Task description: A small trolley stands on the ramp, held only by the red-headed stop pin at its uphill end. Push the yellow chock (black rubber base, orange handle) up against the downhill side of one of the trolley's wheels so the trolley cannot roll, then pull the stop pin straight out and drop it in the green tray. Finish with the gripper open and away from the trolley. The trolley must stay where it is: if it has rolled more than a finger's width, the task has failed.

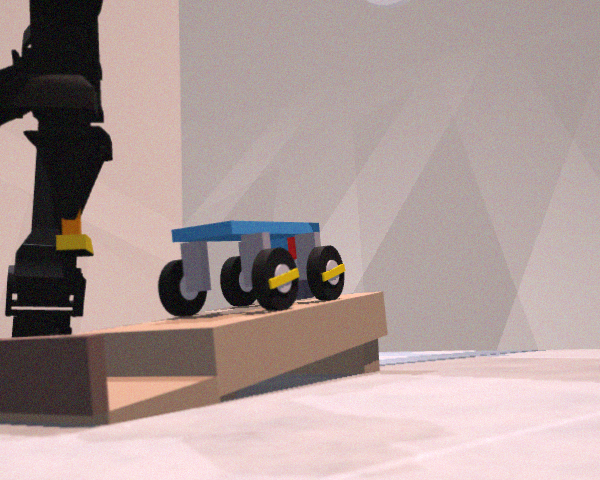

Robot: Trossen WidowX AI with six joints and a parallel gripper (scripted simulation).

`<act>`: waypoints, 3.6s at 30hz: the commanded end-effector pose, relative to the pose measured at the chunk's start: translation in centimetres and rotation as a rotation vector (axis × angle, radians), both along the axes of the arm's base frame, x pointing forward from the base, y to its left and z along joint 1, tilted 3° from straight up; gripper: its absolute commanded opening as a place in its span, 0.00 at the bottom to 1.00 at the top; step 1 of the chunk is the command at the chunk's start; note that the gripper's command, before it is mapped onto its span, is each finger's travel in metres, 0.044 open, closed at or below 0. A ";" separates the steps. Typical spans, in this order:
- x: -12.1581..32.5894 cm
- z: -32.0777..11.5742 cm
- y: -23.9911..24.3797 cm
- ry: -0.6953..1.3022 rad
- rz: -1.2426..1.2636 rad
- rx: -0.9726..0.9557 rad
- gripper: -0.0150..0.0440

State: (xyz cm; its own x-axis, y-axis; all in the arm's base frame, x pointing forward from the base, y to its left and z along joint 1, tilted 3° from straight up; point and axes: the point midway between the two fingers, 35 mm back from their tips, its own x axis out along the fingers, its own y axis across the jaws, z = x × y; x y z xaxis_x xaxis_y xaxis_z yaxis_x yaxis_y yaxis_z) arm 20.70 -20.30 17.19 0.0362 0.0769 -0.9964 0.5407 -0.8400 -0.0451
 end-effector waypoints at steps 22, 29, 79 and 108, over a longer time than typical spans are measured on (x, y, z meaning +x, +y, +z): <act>0.1 0.1 -0.3 0.050 -0.685 0.078 0.25; 1.8 -0.2 -0.8 0.052 -0.747 0.085 0.25; 3.5 -6.6 1.2 0.052 -0.748 0.087 0.25; 3.8 -6.3 3.2 0.052 -0.748 0.089 0.25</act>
State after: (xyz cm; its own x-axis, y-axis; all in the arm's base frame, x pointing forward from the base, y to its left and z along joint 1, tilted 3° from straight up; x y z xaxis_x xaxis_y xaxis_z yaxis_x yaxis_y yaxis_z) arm 24.44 -17.54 10.77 0.0594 0.1239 -0.9905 -0.1793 -0.9748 -0.1327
